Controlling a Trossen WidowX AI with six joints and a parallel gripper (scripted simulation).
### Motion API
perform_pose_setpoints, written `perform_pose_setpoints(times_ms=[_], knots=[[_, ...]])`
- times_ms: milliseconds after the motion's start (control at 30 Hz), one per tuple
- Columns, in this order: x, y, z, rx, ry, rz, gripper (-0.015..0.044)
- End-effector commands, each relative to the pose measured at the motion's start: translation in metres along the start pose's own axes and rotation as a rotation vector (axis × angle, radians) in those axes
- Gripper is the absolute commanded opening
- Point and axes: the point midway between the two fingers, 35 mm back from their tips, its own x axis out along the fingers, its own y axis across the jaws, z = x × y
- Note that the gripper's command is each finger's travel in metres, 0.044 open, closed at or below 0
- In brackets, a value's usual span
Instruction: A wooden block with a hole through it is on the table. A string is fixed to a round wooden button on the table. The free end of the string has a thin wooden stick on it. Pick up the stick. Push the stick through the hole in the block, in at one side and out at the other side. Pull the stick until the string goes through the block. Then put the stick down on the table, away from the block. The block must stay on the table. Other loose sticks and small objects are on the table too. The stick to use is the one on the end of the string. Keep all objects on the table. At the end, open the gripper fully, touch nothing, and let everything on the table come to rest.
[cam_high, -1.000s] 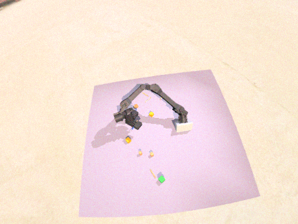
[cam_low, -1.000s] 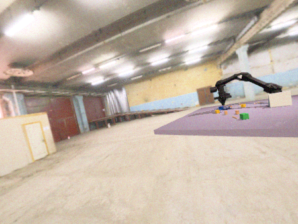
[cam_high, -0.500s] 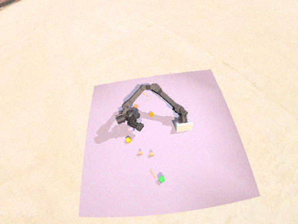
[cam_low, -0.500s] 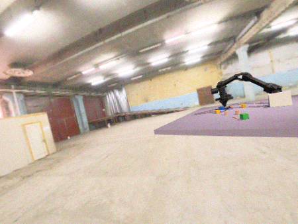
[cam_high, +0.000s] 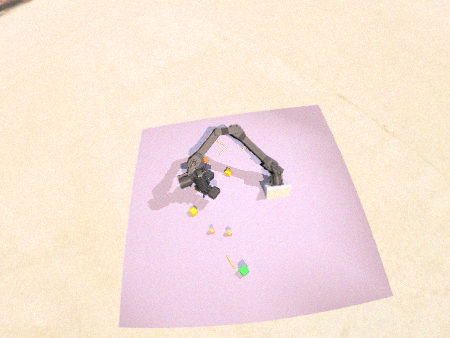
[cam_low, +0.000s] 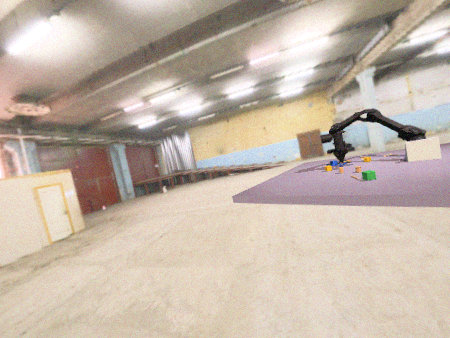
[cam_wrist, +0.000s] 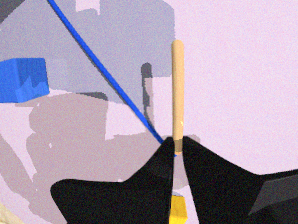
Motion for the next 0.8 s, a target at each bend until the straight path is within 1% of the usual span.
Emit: perform_pose_setpoints(times_ms=[0,767], knots=[[0.001,-0.002,0.003,0.002,0.004,0.003,0.0000],[0.019,-0.021,0.015,0.000,0.002,0.003,0.0000]])
